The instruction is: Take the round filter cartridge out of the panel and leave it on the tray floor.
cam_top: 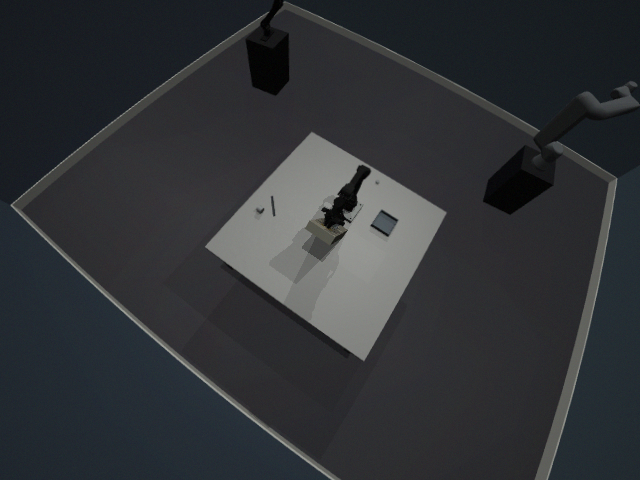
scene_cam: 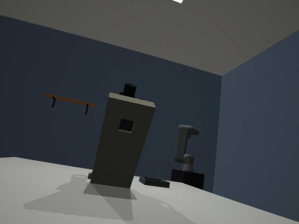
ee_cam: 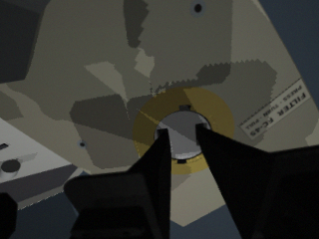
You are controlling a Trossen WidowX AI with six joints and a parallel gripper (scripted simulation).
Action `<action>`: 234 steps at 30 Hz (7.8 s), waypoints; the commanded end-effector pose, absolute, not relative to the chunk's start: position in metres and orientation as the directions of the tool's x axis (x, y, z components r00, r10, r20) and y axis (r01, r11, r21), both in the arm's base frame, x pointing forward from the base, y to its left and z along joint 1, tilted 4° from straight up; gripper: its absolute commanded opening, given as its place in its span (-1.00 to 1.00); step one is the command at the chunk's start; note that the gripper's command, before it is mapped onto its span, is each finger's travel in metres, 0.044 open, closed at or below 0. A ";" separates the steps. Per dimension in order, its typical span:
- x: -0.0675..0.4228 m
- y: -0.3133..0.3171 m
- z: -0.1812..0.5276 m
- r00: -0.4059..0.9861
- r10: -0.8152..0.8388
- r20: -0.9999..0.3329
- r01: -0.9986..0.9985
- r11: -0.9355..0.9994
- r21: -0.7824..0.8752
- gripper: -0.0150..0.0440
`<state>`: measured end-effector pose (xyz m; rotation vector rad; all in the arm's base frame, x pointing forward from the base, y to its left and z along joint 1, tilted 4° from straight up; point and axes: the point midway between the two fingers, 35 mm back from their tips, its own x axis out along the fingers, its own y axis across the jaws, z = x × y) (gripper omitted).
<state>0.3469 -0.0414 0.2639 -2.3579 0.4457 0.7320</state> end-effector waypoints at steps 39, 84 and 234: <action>0.348 -0.042 0.262 0.790 -0.128 -0.600 -0.473 -0.750 -0.463 -0.39; 0.358 -0.042 0.254 0.786 -0.124 -0.605 -0.453 0.550 -0.702 -0.49; 0.290 -0.032 0.303 0.782 -0.124 -0.610 -0.300 0.783 -0.544 -0.09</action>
